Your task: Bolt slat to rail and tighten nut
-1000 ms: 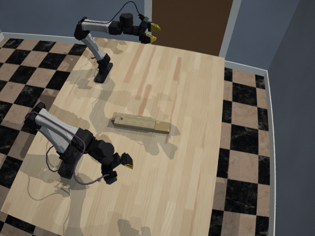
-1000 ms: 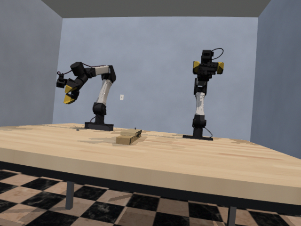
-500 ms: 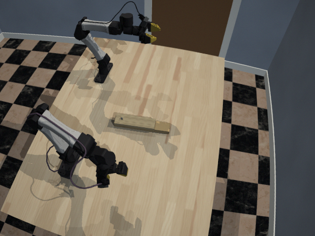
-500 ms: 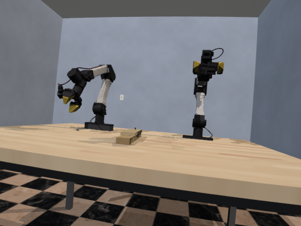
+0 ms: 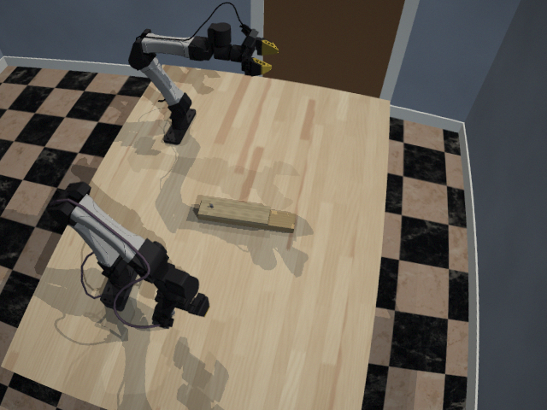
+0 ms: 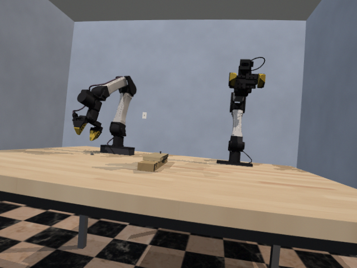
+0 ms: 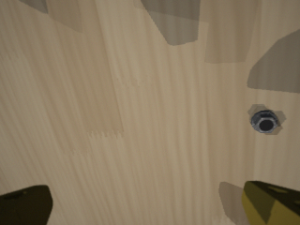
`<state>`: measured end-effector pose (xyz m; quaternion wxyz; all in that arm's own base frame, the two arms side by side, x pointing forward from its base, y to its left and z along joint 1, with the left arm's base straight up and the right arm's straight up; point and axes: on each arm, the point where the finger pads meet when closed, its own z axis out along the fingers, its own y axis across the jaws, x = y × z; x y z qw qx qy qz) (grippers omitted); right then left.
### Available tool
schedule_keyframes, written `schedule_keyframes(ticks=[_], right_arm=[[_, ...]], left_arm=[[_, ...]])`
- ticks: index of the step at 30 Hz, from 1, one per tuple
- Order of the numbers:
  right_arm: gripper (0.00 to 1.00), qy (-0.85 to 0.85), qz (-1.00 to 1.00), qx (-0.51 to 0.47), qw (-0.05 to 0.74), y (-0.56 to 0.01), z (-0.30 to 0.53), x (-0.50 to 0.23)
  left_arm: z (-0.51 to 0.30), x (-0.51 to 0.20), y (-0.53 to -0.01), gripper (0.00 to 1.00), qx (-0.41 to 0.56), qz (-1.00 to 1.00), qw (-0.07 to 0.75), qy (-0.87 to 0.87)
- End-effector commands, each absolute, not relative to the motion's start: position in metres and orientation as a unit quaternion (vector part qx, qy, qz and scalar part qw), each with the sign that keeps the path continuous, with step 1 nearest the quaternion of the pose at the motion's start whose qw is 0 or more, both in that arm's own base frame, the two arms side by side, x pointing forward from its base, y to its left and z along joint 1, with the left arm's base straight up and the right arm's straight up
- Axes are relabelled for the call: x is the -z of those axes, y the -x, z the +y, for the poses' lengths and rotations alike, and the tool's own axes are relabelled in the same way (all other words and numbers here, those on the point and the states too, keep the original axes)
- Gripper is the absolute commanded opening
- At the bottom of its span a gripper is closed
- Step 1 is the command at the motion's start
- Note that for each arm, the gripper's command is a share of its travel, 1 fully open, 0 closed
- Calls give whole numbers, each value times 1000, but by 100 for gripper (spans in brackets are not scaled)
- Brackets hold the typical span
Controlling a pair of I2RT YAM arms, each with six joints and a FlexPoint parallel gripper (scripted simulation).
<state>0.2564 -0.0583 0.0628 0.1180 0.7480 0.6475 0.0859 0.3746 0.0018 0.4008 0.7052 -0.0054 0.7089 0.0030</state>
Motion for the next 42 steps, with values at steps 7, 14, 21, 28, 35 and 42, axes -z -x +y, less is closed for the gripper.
schedule_keyframes(ticks=[7, 14, 21, 28, 35, 42], right_arm=[[100, -840, 542, -25, 22, -204, -55, -32], [100, -871, 492, 5, -10, -184, -52, -24], [100, -874, 486, 8, -13, -182, -52, -24], [100, -873, 488, 8, -13, -182, -52, -24], [100, -873, 488, 8, -12, -182, -52, -24], [100, -871, 491, -1, 1, -189, -54, -27]], left_arm=[[0, -407, -374, 100, 0, 703, 712, 0], [0, -407, -374, 100, 0, 703, 712, 0], [0, -407, -374, 100, 0, 703, 712, 0], [0, -407, -374, 100, 0, 703, 712, 0], [0, -407, -374, 100, 0, 703, 712, 0], [0, -407, -374, 100, 0, 703, 712, 0]])
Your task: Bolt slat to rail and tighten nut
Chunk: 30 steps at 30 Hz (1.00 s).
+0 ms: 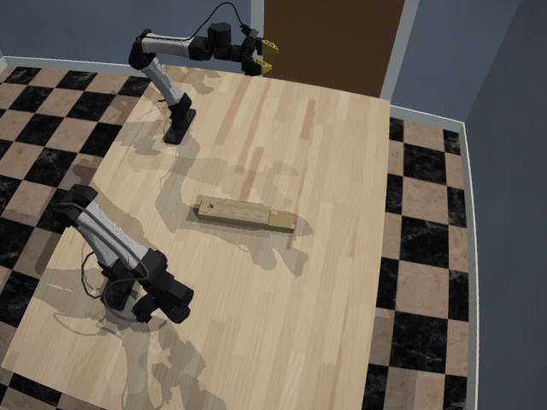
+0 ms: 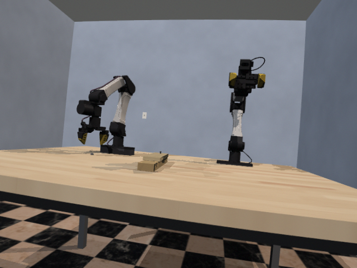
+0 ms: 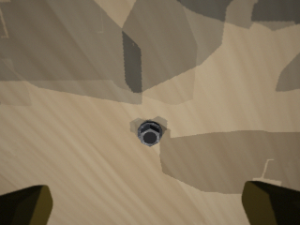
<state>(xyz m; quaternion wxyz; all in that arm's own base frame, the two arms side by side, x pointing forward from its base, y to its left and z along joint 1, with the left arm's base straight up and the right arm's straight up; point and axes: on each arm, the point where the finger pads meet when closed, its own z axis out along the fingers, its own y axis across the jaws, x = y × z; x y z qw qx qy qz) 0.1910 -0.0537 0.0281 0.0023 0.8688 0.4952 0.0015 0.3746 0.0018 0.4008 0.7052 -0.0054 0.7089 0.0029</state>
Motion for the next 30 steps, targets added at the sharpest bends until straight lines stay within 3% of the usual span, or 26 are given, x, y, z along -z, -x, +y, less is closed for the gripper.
schedule_keyframes(ticks=[1, 30], right_arm=[[100, -871, 491, -1, 0, -189, -54, -26], [100, -872, 490, -1, -1, -191, -55, -8]], left_arm=[[0, -407, -374, 100, 0, 703, 712, 0], [0, -407, -374, 100, 0, 703, 712, 0]])
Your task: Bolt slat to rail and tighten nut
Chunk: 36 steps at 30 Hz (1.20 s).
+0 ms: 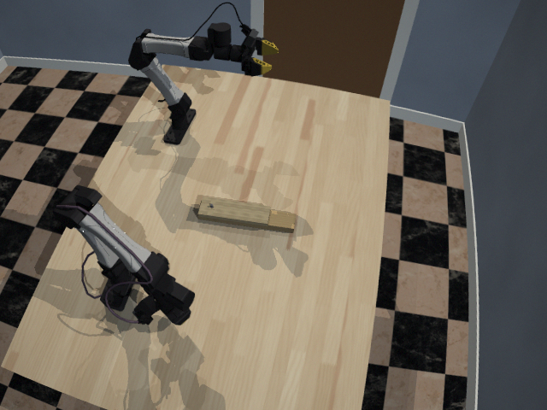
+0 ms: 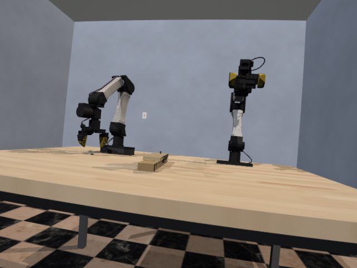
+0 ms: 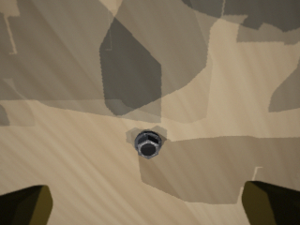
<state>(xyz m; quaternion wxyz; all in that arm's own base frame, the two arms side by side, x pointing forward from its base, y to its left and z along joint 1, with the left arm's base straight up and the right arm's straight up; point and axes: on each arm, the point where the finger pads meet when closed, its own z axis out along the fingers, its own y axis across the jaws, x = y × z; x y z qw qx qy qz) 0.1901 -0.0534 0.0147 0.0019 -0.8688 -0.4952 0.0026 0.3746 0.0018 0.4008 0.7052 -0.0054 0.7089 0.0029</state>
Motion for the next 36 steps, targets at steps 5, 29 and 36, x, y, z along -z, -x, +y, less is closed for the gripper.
schedule_keyframes(ticks=[5, 29, 36], right_arm=[[100, 872, -490, 1, 1, -191, -55, -5], [100, 872, -489, 1, 2, -191, -55, 9], [100, 872, -489, 1, 3, -190, -55, 14]], left_arm=[[0, -407, -374, 100, 0, 703, 712, 0], [0, -407, -374, 100, 0, 703, 712, 0], [0, -407, -374, 100, 0, 703, 712, 0]])
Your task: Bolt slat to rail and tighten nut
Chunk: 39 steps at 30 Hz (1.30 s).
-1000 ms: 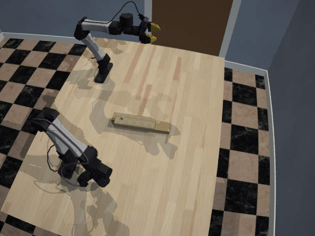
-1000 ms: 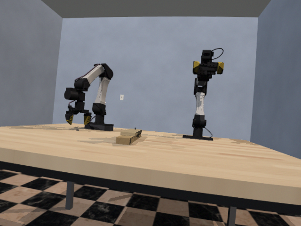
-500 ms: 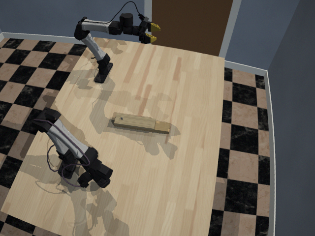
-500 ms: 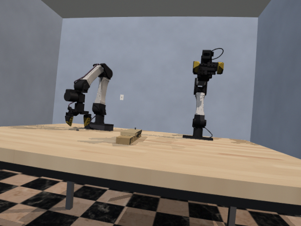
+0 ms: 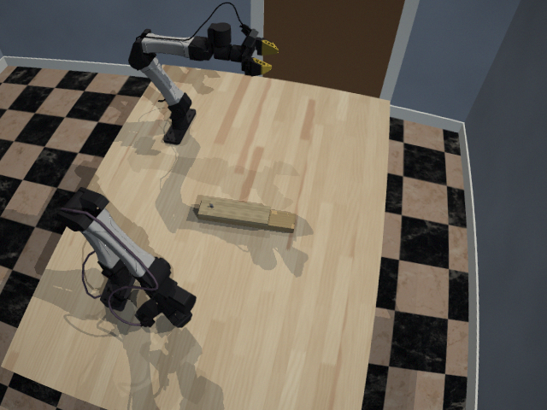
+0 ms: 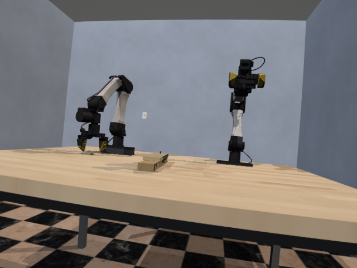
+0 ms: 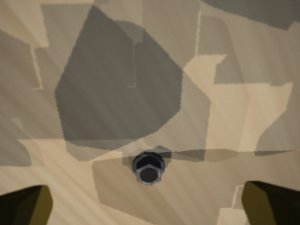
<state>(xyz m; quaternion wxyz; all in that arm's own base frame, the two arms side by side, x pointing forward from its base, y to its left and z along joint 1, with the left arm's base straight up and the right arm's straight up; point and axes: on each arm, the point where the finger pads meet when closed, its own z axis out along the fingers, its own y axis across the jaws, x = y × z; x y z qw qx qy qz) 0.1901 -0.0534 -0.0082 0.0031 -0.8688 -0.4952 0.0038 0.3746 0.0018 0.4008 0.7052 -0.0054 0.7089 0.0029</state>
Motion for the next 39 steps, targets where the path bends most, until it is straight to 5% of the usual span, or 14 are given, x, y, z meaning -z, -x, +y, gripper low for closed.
schedule_keyframes(ticks=[1, 24, 30, 39], right_arm=[[100, 872, -489, 1, 3, -190, -55, 15], [100, 872, -489, 1, 3, -189, -54, 28], [33, 870, -493, -1, -1, -191, -55, 21], [21, 870, -493, -1, -1, -191, -55, 21]], left_arm=[[0, -407, -374, 100, 0, 703, 712, 0], [0, -407, -374, 100, 0, 703, 712, 0], [0, -407, -374, 100, 0, 703, 712, 0], [0, -407, -374, 100, 0, 703, 712, 0]])
